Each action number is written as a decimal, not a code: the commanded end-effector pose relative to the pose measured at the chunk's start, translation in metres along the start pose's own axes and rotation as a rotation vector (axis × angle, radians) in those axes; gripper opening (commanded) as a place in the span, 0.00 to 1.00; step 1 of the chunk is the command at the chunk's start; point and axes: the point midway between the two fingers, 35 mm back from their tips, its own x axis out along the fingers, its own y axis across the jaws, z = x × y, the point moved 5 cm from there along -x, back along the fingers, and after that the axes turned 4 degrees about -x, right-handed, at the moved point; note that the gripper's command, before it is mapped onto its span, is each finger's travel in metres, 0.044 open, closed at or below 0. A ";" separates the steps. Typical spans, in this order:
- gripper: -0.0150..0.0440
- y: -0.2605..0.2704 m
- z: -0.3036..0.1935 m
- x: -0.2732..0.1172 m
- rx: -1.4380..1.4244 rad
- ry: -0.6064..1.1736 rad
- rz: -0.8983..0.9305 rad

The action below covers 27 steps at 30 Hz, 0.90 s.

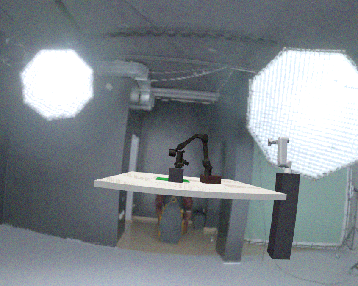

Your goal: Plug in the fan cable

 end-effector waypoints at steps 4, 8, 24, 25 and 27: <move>0.25 0.000 0.002 0.000 0.006 -0.003 0.004; 0.25 0.001 0.004 0.000 0.003 -0.003 0.004; 0.25 0.001 0.004 0.022 -0.003 -0.003 0.004; 0.25 0.001 0.004 0.022 -0.003 -0.003 0.004; 0.25 0.001 0.004 0.022 -0.003 -0.003 0.004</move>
